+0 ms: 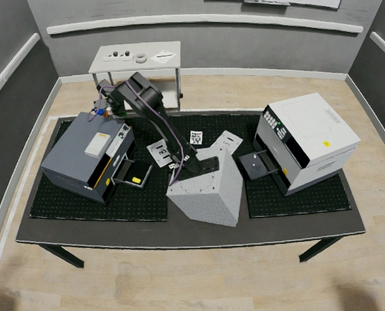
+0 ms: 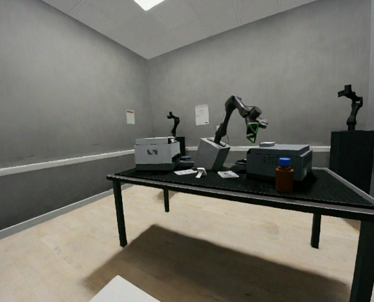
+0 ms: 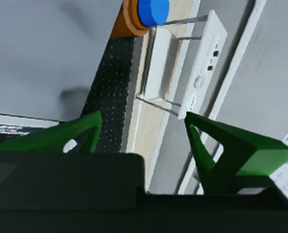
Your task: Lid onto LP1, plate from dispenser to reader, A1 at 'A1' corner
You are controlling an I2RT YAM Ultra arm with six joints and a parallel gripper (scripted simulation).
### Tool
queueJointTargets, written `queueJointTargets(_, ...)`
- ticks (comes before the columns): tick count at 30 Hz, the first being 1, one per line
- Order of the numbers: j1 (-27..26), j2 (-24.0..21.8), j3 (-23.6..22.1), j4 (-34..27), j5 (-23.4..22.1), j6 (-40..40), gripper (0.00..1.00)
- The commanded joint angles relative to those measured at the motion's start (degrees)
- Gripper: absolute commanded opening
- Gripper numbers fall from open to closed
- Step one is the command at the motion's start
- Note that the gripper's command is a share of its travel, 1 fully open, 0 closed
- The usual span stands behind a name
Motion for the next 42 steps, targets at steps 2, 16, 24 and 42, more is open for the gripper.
queueJointTargets(2, 0.7, -2.1, -1.4, -3.2, 0.9, 1.6, 1.00)
queueJointTargets(16, 0.9, -8.4, -9.2, -8.1, 0.7, 2.8, 1.00)
queueJointTargets(24, 2.1, -6.0, -11.5, -7.9, -0.1, -0.2, 1.00)
queueJointTargets(42, 7.6, -11.3, -17.3, -12.6, 0.8, -4.6, 1.00)
